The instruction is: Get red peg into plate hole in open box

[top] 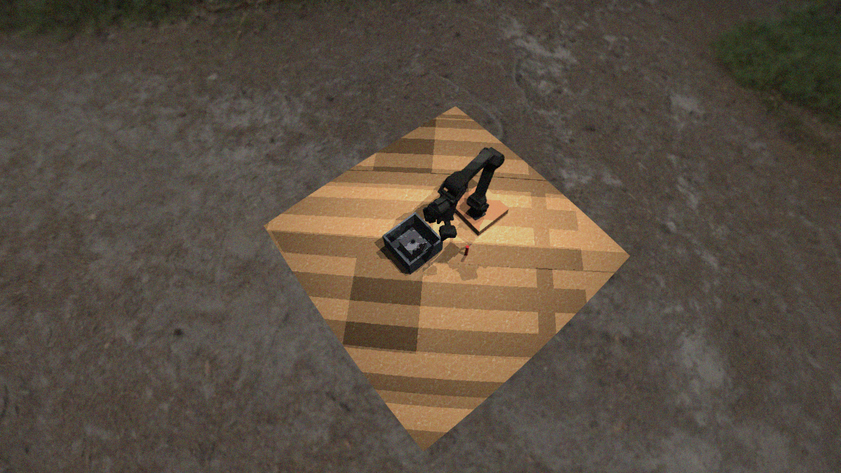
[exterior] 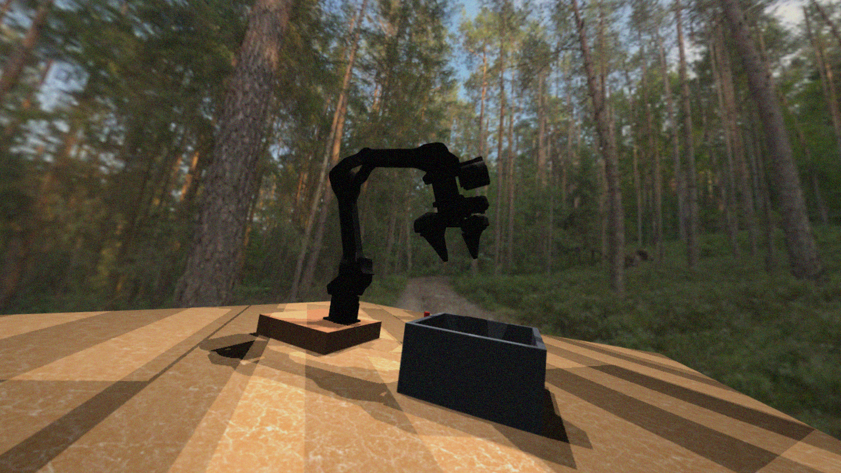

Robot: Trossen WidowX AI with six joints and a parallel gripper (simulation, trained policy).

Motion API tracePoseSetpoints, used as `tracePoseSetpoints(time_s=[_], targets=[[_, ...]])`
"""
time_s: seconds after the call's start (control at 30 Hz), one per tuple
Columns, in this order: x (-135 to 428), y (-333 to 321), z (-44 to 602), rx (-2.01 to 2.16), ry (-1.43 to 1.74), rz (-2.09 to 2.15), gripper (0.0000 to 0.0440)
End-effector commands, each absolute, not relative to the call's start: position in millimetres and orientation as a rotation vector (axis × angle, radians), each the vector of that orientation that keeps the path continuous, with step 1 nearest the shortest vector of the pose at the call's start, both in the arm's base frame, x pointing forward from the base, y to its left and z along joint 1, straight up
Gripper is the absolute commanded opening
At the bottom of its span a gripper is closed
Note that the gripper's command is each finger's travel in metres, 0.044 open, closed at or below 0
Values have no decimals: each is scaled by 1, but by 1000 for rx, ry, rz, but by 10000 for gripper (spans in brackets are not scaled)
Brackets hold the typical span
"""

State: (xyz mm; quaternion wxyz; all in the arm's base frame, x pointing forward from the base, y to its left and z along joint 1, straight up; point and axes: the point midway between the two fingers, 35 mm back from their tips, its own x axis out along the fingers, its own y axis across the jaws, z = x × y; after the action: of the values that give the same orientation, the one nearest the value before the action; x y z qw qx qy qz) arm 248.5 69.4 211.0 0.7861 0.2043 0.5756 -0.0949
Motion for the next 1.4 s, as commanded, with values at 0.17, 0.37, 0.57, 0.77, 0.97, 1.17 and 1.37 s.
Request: tracePoseSetpoints(time_s=[0.17, 0.37, 0.57, 0.77, 0.97, 1.17, 1.37], targets=[[204, 92, 172, 488, 1418, -421, 440], [178, 107, 147, 490, 1491, -549, 440], [162, 121, 122, 480, 1523, -631, 440], [155, 132, 95, 473, 1519, -661, 440], [156, 140, 67, 470, 1493, -656, 440], [159, 144, 39, 470, 1464, -630, 440], [161, 144, 19, 455, 1459, -611, 396]])
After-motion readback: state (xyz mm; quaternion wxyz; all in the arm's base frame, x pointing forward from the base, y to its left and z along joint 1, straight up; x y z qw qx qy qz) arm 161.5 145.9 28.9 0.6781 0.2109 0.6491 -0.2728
